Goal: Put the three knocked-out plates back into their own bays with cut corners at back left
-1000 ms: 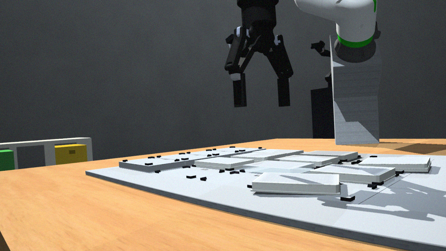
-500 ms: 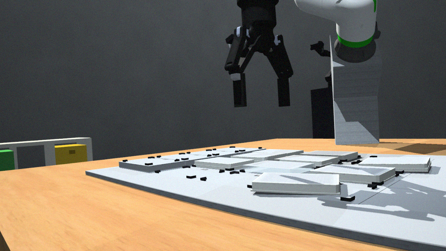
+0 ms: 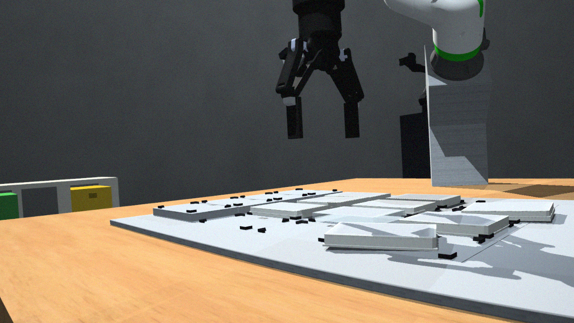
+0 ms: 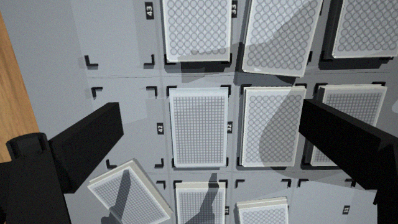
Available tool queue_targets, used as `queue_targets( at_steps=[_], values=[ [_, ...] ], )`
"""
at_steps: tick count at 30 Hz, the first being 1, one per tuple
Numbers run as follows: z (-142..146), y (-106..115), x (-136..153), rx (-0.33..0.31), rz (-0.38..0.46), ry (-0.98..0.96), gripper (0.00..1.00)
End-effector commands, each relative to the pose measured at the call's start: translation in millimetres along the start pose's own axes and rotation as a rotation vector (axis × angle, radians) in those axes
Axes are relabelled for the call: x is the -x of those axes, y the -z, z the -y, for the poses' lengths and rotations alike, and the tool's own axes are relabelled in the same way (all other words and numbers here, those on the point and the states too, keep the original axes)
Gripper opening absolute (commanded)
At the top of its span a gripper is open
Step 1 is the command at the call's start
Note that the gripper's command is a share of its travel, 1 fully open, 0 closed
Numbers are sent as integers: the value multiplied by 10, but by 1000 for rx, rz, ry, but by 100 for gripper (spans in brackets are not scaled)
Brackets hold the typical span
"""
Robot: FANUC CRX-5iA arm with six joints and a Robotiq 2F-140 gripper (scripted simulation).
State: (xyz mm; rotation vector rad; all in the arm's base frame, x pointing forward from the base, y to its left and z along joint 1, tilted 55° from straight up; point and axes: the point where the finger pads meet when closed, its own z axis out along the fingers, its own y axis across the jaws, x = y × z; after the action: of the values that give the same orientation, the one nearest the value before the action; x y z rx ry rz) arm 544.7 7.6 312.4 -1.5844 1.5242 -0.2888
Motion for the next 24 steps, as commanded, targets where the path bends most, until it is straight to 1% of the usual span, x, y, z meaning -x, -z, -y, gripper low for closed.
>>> queue_targets(
  at_steps=[1, 3, 5, 20, 22, 24],
  values=[
    [6, 6, -134, -1, 2, 1, 100],
    [6, 5, -213, -1, 2, 1, 100],
    [6, 5, -213, -1, 2, 1, 100],
    [6, 4, -814, -1, 2, 1, 100],
    [6, 4, -814, -1, 2, 1, 100],
    [6, 4, -895, -1, 2, 1, 100]
  ],
)
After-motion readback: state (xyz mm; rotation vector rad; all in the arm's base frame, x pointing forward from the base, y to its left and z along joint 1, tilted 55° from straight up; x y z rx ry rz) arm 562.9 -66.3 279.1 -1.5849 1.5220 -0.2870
